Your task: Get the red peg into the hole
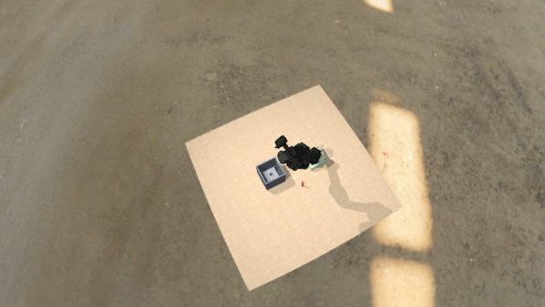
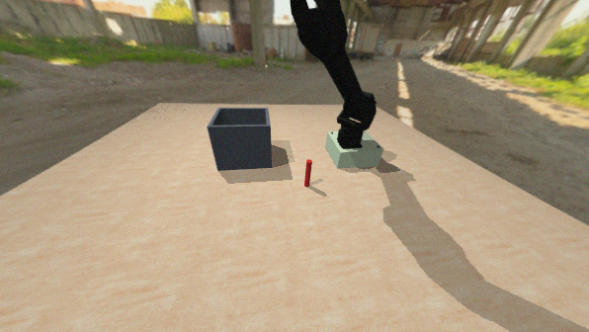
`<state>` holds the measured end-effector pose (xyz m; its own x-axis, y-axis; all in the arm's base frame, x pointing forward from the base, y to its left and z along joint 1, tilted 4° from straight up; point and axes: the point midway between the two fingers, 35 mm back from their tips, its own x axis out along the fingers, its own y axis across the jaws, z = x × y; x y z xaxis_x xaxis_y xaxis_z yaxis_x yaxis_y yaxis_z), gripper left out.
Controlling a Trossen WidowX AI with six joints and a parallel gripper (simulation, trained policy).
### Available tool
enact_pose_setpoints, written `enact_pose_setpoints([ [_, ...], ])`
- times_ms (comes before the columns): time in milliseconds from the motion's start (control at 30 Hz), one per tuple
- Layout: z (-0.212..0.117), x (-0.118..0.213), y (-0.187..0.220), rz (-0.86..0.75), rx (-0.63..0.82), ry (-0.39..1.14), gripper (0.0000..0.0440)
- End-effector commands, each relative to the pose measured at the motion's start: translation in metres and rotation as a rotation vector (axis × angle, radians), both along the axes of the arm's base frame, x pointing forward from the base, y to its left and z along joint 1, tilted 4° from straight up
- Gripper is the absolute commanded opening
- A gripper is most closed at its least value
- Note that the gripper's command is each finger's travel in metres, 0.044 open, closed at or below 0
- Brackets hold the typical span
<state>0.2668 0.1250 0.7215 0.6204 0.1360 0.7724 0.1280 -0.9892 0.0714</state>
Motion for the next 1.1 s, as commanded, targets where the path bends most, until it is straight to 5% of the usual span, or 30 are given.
enact_pose_setpoints([
  [0,0.005,-0.008,-0.001,0.012,0.010,-0.023,0.0423],
  [467,0.046,-0.115,-0.019,0.368,0.253,-0.241,0.0430],
  [1067,0.068,-0.212,-0.080,0.870,0.569,-0.449,0.0421],
])
